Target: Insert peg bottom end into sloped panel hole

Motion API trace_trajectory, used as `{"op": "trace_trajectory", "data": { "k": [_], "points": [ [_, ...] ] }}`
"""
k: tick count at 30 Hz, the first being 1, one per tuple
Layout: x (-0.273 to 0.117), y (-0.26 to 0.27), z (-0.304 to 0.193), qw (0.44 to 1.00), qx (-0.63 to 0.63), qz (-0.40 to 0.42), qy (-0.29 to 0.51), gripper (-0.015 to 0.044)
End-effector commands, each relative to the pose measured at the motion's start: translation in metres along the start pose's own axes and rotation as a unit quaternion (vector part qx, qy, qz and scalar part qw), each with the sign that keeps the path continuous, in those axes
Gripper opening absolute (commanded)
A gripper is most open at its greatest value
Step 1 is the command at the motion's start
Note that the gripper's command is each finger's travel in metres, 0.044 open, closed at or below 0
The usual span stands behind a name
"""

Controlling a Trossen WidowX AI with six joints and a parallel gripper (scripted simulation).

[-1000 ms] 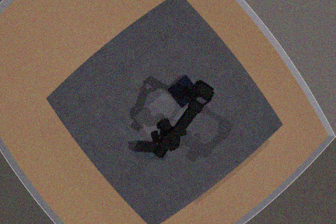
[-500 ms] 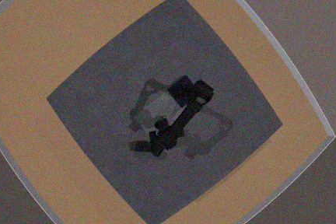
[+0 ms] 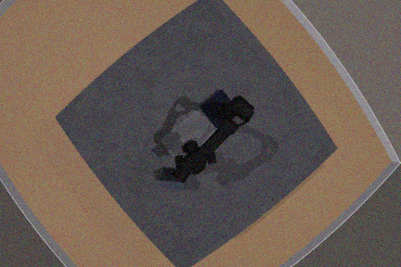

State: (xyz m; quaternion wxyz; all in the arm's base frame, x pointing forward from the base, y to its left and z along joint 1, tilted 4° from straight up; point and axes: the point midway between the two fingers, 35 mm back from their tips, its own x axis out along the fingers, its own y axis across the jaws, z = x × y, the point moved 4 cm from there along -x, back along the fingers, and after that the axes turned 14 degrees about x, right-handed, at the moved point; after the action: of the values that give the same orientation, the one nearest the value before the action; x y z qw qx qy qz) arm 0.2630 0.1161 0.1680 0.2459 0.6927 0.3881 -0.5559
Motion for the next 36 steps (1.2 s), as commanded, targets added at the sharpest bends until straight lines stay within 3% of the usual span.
{"op": "trace_trajectory", "data": {
  "k": [1,36],
  "points": [
    [0.005,0.004,0.001,1.0,0.007,-0.009,0.016,0.0],
    [0.019,0.042,0.006,0.988,0.057,-0.039,0.141,0.0]
  ]
}}
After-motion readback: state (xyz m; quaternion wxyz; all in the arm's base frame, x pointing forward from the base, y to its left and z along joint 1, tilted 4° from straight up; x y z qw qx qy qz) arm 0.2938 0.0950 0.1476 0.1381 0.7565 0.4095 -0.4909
